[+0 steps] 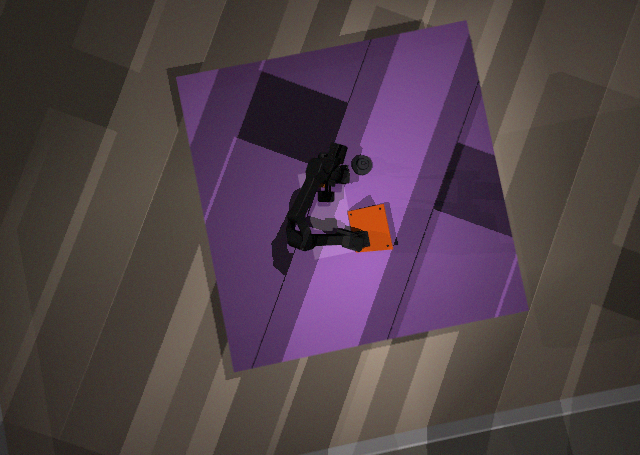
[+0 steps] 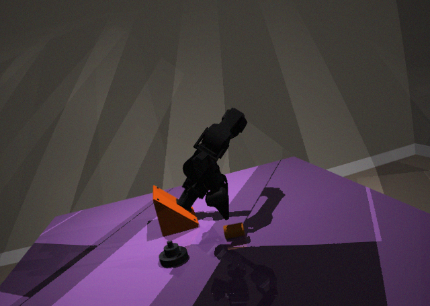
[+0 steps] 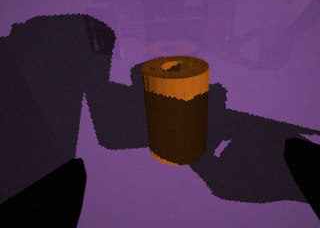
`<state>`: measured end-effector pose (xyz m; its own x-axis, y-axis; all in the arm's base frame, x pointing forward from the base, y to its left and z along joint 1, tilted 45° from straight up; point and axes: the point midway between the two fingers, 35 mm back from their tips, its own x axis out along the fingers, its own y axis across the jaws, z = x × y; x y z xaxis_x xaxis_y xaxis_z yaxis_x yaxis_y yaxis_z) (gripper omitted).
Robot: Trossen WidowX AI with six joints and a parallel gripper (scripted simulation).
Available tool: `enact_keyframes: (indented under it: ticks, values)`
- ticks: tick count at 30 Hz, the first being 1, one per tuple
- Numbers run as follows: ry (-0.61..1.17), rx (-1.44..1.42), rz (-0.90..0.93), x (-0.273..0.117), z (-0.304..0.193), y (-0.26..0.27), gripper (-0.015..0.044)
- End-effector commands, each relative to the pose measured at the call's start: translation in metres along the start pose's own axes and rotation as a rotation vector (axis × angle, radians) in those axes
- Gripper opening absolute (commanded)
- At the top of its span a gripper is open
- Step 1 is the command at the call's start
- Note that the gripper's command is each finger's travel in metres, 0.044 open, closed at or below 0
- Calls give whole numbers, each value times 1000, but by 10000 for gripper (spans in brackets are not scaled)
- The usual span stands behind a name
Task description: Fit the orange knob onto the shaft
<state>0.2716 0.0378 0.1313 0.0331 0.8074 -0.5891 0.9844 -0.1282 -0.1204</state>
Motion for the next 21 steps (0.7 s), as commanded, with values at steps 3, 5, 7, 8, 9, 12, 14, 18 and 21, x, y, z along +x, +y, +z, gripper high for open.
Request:
enact_keyframes:
  ticks: [3,5,7,8,9,12,14,18,21]
  values:
    - [10,15,-3,15,2,-1,440]
    - [11,15,-4,23,3,-1,440]
    - [11,15,-4,24,3,-1,440]
    - [11,15,-4,25,3,-1,440]
    - [11,15,-3,26,3,-1,440]
    - [10,15,-3,31,4,-1,440]
    - [10,15,-3,34,5,-1,440]
    - [10,15,-3,40,6,-1,440]
    - [10,15,-3,45,7,0,440]
